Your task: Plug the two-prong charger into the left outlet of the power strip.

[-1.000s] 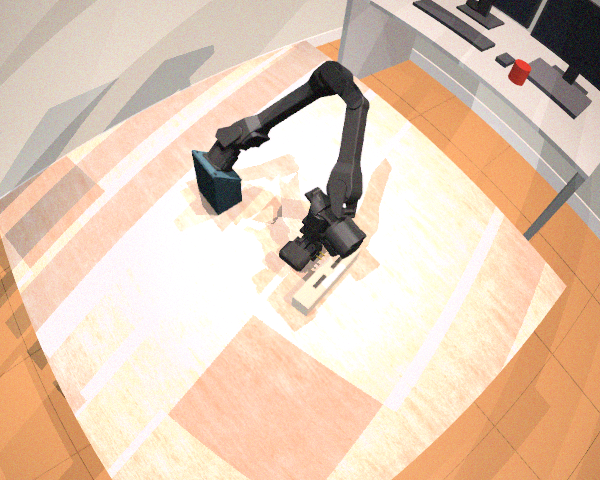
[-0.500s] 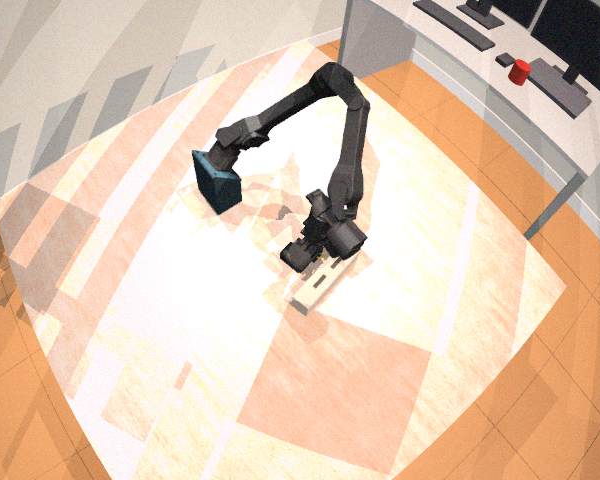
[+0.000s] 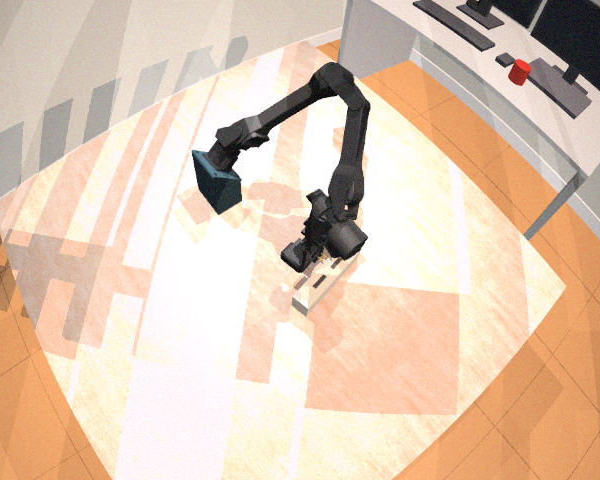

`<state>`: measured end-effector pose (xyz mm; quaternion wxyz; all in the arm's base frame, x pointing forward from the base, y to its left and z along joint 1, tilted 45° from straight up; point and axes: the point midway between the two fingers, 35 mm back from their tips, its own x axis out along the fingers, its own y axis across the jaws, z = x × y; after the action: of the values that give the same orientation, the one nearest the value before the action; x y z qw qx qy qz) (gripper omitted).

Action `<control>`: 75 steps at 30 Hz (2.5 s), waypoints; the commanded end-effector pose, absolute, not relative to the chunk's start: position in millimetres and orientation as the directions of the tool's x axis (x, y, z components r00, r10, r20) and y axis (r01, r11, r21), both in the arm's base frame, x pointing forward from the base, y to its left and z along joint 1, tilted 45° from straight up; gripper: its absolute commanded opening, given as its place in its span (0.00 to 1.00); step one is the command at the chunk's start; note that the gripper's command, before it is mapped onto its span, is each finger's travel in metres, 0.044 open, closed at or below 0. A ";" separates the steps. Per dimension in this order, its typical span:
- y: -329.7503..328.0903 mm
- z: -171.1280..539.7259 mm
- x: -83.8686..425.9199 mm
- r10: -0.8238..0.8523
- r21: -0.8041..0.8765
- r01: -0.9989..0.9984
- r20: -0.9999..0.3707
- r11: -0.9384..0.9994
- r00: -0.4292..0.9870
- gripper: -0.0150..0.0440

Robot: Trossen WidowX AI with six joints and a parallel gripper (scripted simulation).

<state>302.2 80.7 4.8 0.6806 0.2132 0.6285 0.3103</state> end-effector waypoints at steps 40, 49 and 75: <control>81.0 6.5 307.5 0.692 0.683 -0.151 -0.721 0.715 0.019 0.25; 81.1 6.7 308.4 0.692 0.683 -0.151 -0.721 0.715 0.019 0.25; 81.2 7.1 310.7 0.693 0.683 -0.151 -0.721 0.715 0.019 0.25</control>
<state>309.2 81.0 6.1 0.6808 0.2132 0.6283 0.3104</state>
